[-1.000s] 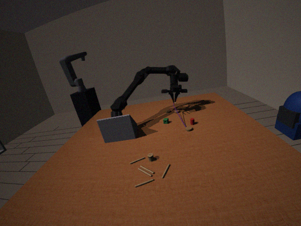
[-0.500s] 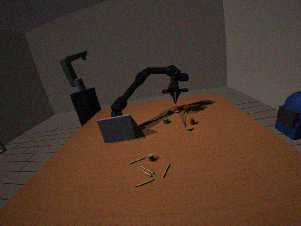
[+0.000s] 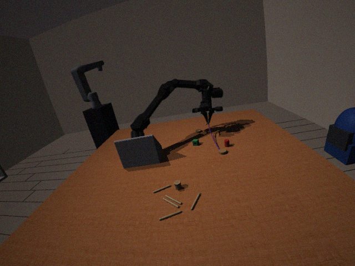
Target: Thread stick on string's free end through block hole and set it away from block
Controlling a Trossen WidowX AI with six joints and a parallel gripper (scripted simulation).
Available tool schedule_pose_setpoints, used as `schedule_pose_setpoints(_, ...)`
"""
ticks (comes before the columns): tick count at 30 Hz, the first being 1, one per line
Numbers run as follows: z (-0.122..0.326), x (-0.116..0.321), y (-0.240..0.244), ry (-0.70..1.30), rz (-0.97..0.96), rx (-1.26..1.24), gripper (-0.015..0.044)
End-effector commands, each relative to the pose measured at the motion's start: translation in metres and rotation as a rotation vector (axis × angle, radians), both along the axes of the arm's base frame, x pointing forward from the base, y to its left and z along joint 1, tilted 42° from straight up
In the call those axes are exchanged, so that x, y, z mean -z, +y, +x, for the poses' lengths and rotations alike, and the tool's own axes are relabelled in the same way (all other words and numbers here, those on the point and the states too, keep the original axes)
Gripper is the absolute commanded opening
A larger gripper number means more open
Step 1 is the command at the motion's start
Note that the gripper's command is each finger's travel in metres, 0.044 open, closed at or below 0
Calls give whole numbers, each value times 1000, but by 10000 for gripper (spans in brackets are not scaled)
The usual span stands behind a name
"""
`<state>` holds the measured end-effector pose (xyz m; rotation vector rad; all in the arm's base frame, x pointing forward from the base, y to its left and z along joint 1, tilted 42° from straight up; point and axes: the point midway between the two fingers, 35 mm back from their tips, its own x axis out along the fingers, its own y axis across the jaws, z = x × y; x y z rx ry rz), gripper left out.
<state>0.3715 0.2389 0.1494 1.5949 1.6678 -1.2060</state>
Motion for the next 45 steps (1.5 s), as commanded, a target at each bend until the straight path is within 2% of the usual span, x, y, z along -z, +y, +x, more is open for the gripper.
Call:
schedule_pose_setpoints(1, -1, -1, 2, -7, 41, 12, 0)
schedule_pose_setpoints(19, -9, 16, 8, -21, 211, 47, 0)
schedule_pose_setpoints(45, -30, 32, 16, -21, 212, 47, 0)
